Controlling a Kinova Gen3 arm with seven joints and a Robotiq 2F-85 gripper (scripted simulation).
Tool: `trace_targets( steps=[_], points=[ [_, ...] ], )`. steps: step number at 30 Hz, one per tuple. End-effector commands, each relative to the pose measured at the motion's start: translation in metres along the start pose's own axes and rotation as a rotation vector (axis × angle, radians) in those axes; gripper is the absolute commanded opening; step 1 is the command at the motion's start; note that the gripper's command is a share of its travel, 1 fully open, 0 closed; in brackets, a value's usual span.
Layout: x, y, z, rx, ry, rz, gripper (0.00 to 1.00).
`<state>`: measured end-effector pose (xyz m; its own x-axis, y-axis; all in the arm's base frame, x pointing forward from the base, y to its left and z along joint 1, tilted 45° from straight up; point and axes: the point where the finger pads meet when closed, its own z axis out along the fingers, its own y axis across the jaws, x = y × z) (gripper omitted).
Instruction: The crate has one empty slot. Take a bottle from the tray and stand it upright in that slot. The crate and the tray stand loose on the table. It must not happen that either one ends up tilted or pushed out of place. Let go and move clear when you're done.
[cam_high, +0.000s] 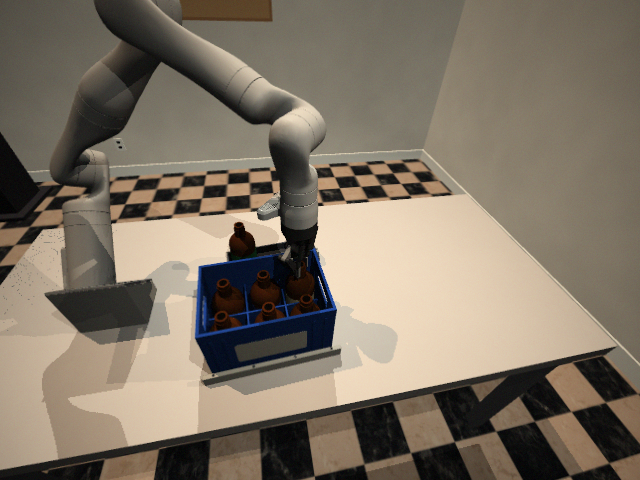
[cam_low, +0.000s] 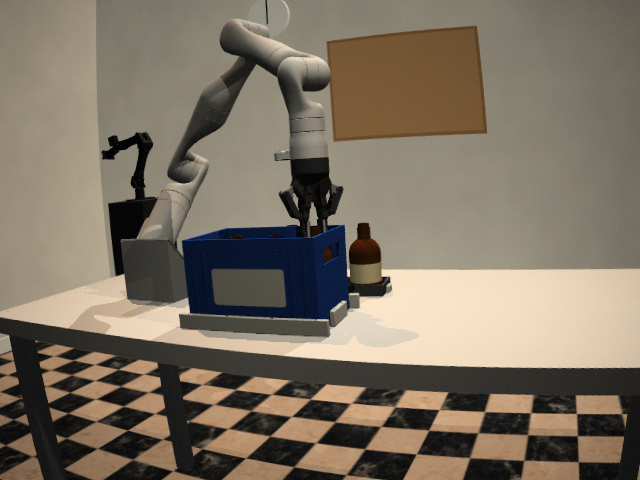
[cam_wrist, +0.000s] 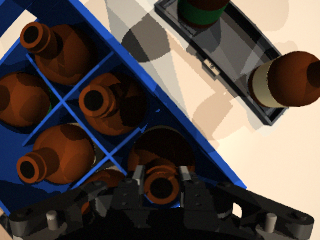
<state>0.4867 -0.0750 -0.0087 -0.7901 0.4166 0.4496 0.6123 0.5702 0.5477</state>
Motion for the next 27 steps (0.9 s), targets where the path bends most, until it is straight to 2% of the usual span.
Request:
trace_targets(
  steps=[1,27],
  points=[
    [0.000,0.000,0.000,0.000,-0.001,0.000,0.00],
    [0.000,0.000,0.010,0.000,-0.001,0.000,0.00]
  ],
)
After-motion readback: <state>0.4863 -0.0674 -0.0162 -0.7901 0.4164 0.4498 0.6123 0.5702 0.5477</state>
